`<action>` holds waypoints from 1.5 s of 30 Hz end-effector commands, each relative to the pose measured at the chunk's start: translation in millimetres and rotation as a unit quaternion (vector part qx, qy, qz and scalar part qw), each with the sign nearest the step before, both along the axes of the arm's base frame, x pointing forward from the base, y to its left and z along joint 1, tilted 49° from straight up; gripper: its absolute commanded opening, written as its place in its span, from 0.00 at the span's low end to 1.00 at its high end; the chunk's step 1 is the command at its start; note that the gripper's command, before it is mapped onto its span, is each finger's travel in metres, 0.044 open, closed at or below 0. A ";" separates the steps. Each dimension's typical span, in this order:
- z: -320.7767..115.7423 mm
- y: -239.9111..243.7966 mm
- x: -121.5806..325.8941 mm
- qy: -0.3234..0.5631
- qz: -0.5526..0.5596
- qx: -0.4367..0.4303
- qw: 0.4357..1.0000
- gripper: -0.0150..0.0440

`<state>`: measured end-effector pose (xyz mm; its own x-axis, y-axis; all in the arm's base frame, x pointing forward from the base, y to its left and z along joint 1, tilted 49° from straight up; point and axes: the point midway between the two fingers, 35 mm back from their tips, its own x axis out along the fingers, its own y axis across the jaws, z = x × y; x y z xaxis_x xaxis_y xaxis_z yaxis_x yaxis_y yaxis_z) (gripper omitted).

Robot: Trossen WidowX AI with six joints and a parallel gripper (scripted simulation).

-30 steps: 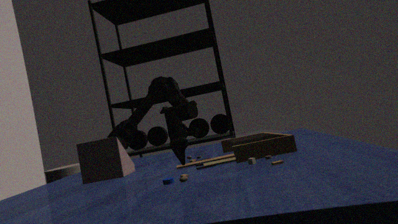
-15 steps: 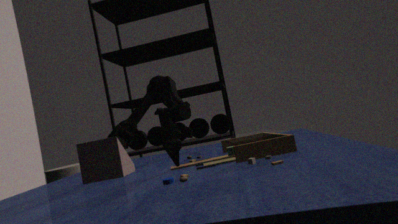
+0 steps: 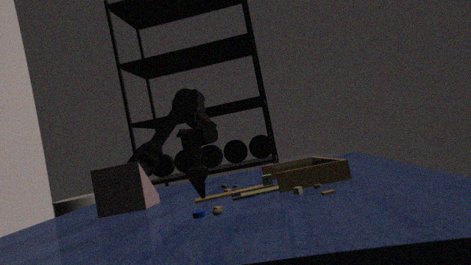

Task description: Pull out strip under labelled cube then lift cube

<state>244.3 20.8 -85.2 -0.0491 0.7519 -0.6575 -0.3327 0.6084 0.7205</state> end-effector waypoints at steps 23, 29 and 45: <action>-9.9 -5.8 -44.4 0.016 0.008 -0.003 1.000 0.25; -9.9 -5.8 -44.4 0.016 0.008 -0.003 1.000 0.25; -9.9 -5.8 -44.4 0.016 0.008 -0.003 1.000 0.25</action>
<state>209.5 10.8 -93.1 -0.0526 0.7468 -0.6629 -0.3309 0.6133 0.7172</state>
